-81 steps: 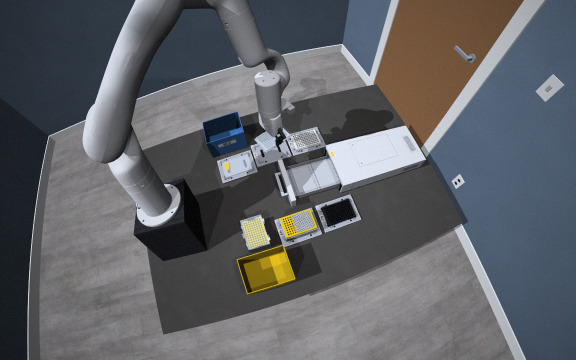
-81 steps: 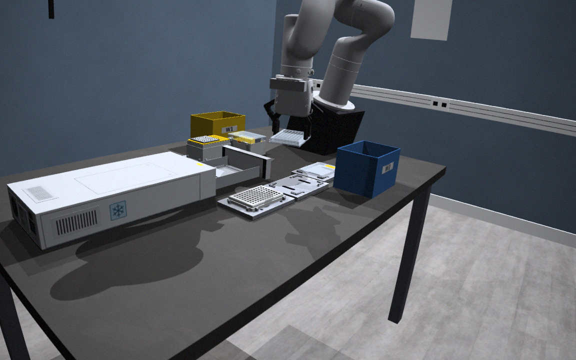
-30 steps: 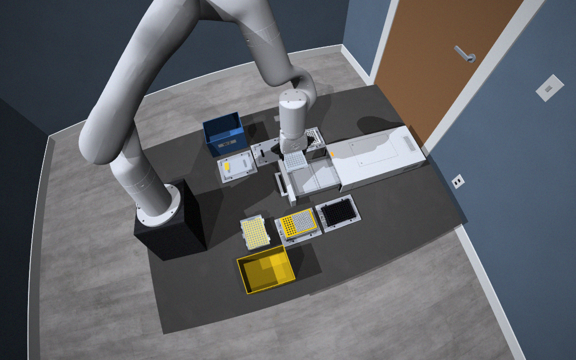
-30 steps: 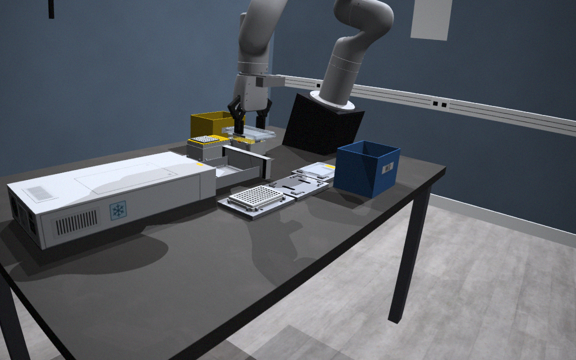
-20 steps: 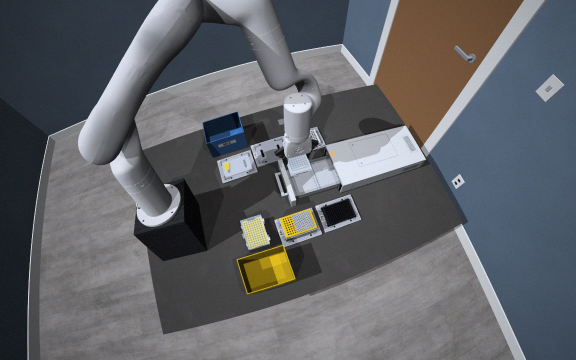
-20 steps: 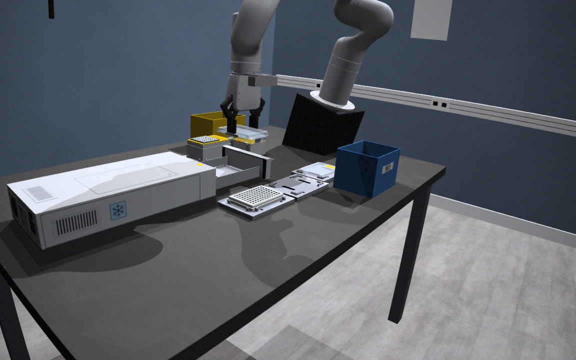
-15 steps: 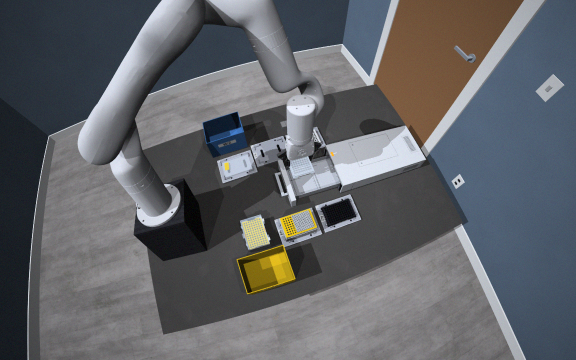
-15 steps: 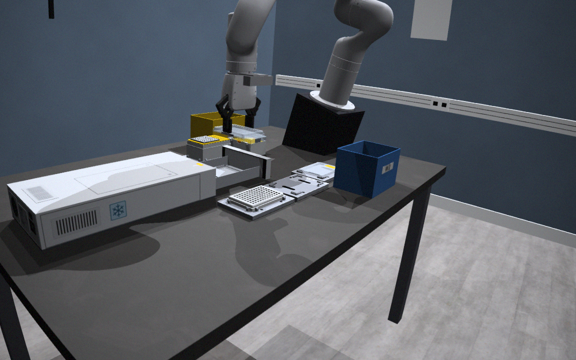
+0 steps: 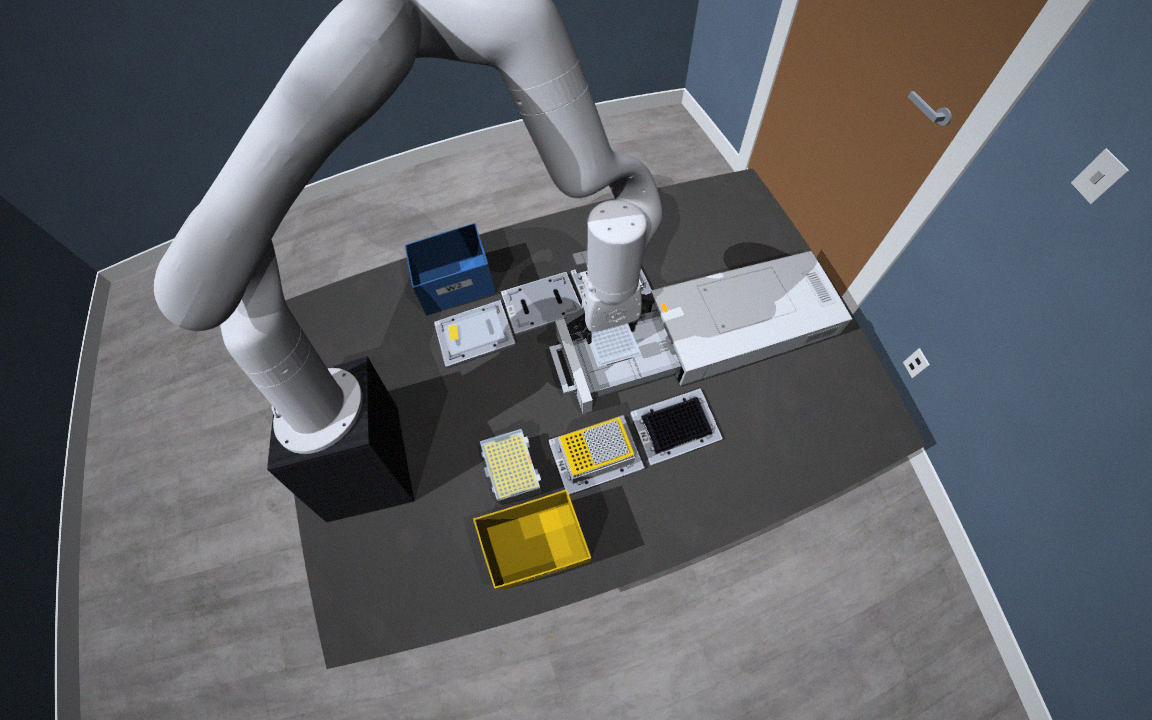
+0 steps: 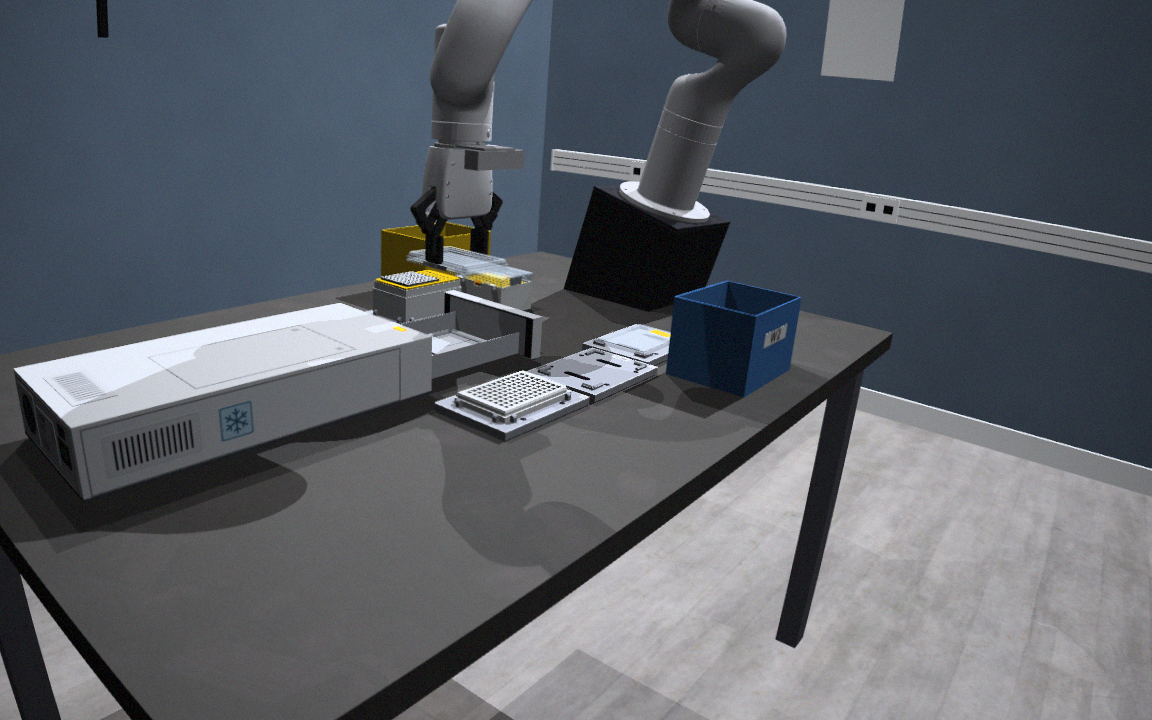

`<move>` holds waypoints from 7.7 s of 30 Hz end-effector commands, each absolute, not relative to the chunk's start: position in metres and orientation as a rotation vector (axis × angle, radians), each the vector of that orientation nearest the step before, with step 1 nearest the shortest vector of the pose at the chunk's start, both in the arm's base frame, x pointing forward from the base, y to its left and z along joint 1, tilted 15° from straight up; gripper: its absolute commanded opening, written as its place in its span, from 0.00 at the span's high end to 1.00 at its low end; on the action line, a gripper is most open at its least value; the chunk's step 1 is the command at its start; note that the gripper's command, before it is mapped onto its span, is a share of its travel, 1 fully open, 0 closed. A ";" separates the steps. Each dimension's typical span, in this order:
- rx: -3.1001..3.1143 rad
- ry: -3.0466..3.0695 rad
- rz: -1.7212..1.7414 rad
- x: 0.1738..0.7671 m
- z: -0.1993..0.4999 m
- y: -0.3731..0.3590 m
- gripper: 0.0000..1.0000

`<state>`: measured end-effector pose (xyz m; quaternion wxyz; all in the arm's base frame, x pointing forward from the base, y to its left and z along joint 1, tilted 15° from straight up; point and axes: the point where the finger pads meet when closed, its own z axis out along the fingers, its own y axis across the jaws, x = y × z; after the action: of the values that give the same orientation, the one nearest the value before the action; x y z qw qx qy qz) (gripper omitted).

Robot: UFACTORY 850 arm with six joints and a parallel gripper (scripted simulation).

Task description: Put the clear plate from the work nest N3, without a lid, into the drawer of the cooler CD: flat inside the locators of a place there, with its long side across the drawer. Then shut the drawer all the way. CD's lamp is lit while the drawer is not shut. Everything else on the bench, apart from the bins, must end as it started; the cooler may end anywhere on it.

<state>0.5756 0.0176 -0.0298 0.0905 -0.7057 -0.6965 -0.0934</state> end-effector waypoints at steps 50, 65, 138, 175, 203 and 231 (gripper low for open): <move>-2.098 -2.071 -0.279 0.577 -0.090 0.035 1.00; -2.098 -2.071 -0.279 0.577 -0.111 0.041 1.00; -2.098 -2.071 -0.279 0.577 -0.136 0.048 1.00; -2.098 -2.071 -0.280 0.577 -0.149 0.051 1.00; -2.098 -2.071 -0.280 0.577 -0.149 0.051 1.00; -2.098 -2.071 -0.279 0.577 -0.150 0.052 0.00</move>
<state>0.5756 0.0519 -0.1512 0.0906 -0.7056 -0.6965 -0.0933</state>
